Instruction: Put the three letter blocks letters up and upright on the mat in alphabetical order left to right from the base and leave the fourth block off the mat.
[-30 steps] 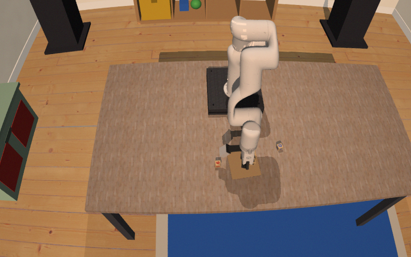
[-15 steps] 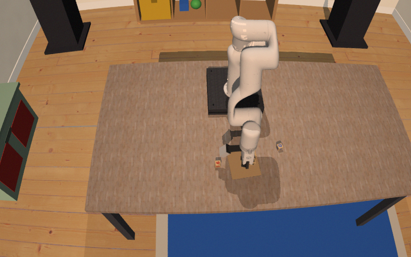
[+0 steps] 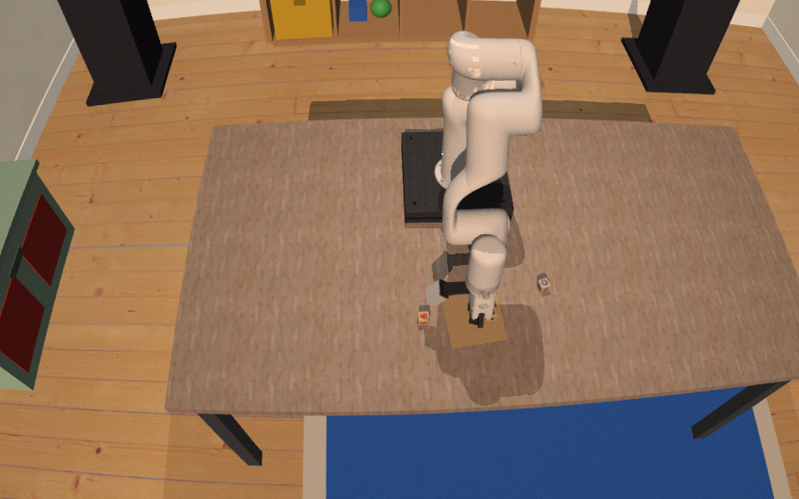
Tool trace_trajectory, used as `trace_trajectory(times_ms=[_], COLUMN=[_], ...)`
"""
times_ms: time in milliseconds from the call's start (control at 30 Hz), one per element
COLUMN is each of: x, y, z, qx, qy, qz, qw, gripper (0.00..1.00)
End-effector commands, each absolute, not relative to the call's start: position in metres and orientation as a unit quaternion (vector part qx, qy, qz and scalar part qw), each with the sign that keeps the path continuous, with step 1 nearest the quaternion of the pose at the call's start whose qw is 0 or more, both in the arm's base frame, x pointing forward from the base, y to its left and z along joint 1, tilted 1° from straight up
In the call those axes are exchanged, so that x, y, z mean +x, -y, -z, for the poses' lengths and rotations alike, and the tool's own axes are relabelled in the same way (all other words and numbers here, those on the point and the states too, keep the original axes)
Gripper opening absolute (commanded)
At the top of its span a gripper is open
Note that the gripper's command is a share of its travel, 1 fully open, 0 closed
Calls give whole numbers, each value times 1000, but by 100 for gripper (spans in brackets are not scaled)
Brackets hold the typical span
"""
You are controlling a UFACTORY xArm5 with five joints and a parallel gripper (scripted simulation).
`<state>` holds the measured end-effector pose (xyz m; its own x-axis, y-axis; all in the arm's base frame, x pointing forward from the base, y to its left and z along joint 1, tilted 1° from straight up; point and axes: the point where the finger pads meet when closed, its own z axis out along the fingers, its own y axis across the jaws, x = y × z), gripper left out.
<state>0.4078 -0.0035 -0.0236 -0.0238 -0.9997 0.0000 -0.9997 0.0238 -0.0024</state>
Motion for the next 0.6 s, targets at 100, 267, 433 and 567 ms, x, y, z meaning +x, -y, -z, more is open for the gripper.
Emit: trace_trajectory(times_ms=[100,267,433,567], x=[409,409,409,409], y=[4,4,4,4], z=[23,23,23,19], qx=[-699,-699,-699,-699], qy=[-715,-715,-715,-715], qz=[2,2,2,2], qw=[2,2,2,2], gripper=[21,21,21,21])
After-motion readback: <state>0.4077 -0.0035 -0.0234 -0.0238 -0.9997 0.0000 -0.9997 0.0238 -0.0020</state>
